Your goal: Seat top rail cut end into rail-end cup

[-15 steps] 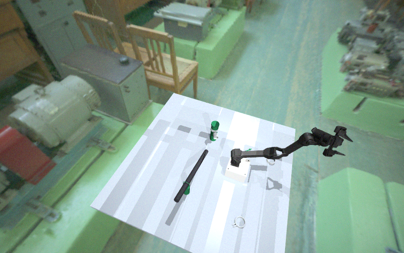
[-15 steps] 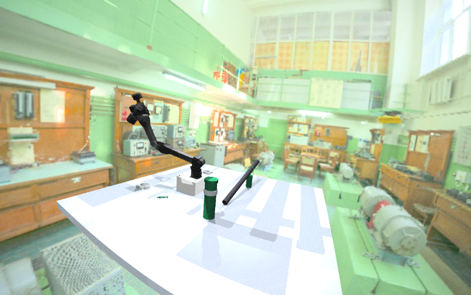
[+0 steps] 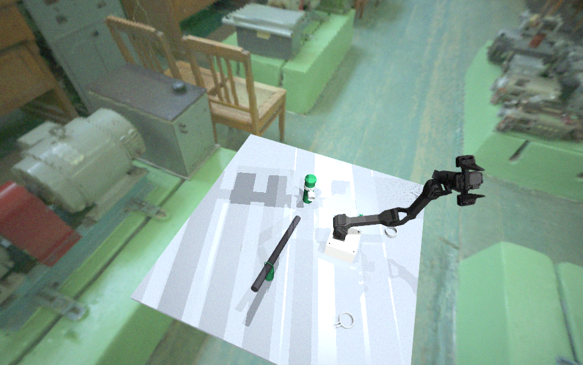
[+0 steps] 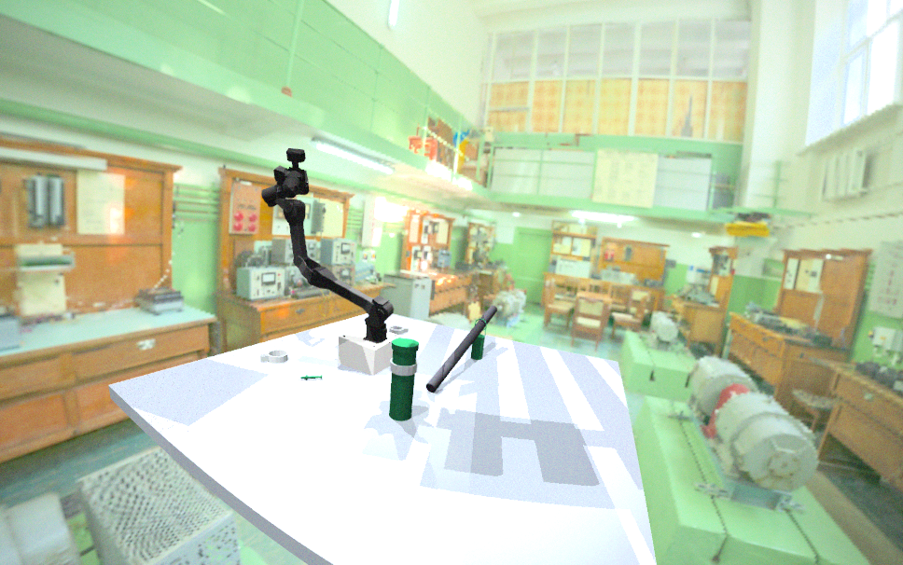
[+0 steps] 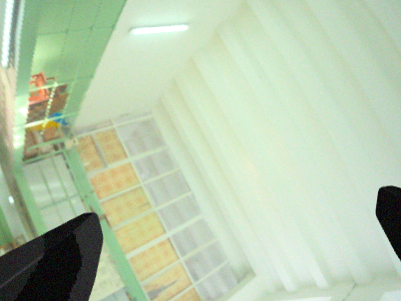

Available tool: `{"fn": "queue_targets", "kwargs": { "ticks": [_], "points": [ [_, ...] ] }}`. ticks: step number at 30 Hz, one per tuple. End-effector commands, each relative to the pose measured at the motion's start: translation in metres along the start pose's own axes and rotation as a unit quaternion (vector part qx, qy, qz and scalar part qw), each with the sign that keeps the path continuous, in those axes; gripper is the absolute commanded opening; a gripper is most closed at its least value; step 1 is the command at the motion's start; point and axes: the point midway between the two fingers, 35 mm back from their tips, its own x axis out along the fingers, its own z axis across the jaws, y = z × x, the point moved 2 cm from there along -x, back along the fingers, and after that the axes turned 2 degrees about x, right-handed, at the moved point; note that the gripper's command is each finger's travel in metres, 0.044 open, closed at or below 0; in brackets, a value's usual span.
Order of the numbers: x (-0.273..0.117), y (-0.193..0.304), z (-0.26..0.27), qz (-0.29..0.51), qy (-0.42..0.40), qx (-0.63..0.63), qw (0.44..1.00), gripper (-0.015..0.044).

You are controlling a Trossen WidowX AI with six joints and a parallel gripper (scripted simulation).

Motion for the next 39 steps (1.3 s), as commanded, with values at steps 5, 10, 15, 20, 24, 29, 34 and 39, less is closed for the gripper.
{"fn": "queue_targets", "kwargs": {
  "ticks": [5,10,15,20,24,29,34,39],
  "points": [
    [0.002,0.095,-0.069,0.08,0.098,0.083,0.988,0.044],
    [-0.008,0.169,-0.109,0.147,0.169,0.141,0.964,0.044],
    [-0.03,0.246,-0.137,0.22,0.237,0.19,0.927,0.044],
    [-0.063,0.317,-0.151,0.288,0.3,0.247,0.875,0.044],
    [-0.094,0.369,-0.153,0.343,0.345,0.284,0.826,0.044],
    [-0.123,0.411,-0.151,0.393,0.378,0.304,0.781,0.044],
    [-0.172,0.467,-0.138,0.475,0.415,0.32,0.707,0.044],
    [-0.226,0.515,-0.116,0.559,0.438,0.326,0.624,0.044]
  ]
}}
